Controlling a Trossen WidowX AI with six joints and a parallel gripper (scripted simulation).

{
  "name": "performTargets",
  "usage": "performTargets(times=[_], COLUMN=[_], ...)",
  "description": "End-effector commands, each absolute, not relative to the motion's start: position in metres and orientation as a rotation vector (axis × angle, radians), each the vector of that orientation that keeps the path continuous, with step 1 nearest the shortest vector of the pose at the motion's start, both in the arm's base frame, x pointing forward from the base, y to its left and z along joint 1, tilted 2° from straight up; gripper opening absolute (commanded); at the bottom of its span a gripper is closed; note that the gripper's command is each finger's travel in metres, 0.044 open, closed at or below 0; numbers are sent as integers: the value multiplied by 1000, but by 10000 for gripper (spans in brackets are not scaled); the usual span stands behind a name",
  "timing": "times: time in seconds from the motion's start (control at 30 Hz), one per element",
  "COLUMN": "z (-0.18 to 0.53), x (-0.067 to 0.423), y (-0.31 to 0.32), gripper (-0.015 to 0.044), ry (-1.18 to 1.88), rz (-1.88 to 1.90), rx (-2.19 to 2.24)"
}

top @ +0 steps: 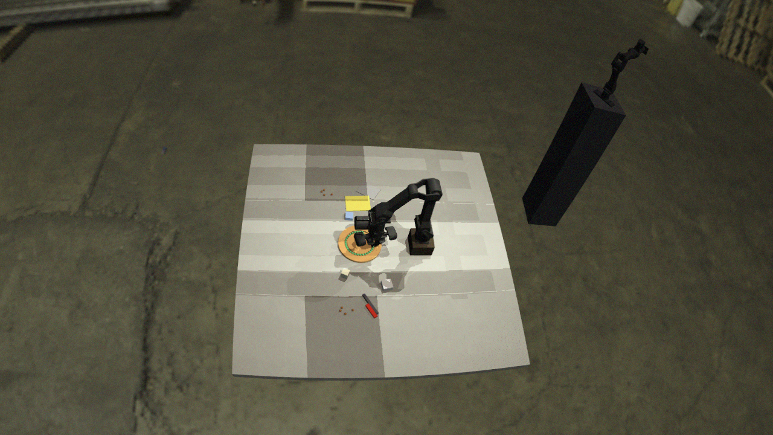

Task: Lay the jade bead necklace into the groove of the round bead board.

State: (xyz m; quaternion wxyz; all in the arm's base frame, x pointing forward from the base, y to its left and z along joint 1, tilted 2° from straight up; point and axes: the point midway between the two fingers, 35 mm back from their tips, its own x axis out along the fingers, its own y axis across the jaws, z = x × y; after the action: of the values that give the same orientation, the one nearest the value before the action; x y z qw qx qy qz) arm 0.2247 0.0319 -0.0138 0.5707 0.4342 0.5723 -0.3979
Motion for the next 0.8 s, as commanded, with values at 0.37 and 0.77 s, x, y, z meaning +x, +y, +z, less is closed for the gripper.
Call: performTargets(times=[0.37, 0.77], z=[-10, -8], x=[223, 223], y=[32, 32], gripper=[394, 440], ry=[1346, 1347], rz=[-938, -940], rx=[1019, 1019])
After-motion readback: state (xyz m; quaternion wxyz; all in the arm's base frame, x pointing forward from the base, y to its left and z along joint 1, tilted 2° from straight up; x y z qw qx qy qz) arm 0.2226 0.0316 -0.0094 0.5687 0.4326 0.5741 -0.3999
